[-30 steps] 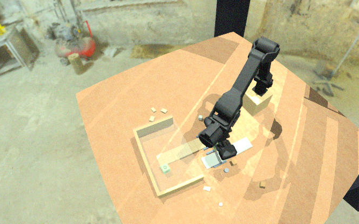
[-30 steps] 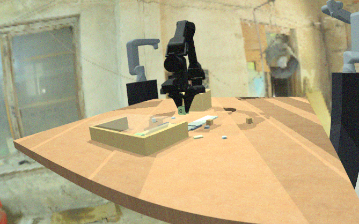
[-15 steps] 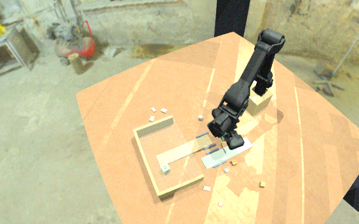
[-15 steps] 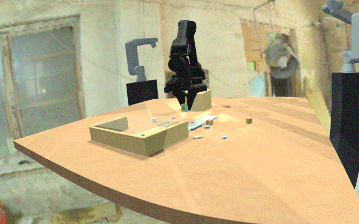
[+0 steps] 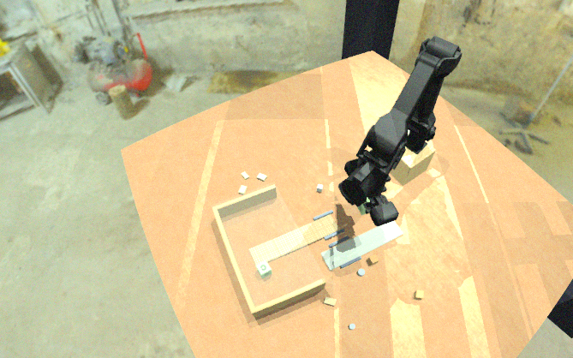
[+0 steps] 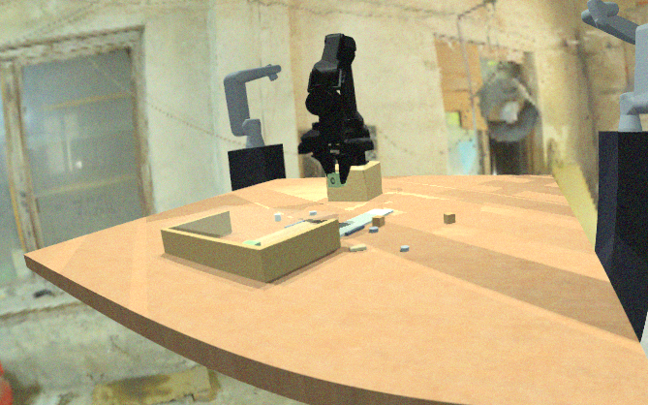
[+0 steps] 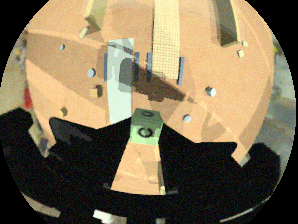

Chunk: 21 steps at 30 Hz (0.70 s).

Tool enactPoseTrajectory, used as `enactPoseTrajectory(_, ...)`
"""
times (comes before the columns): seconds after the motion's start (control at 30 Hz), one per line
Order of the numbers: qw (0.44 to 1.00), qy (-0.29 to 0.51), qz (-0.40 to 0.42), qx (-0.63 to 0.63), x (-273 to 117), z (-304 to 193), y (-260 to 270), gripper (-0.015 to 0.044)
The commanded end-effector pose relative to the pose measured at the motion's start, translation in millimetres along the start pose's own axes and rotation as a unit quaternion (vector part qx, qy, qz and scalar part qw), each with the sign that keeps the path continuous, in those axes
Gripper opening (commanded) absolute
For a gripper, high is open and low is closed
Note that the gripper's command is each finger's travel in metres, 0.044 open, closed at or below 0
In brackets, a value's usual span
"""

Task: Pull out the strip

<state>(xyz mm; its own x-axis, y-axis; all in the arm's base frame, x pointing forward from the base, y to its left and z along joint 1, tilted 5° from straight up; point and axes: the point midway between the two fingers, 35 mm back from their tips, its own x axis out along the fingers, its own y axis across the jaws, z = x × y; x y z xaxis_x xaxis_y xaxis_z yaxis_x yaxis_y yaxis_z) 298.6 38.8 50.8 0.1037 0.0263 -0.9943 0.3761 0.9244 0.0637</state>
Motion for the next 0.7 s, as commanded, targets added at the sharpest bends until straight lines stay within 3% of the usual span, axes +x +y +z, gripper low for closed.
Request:
enactPoseTrajectory(0.0, 1.0, -0.001, 0.003, -0.002, -7.3, 0.6, 1.0, 0.0)
enactPoseTrajectory(0.67, 1.0, -0.001, 0.003, -0.002, -7.3, 0.6, 1.0, 0.0)
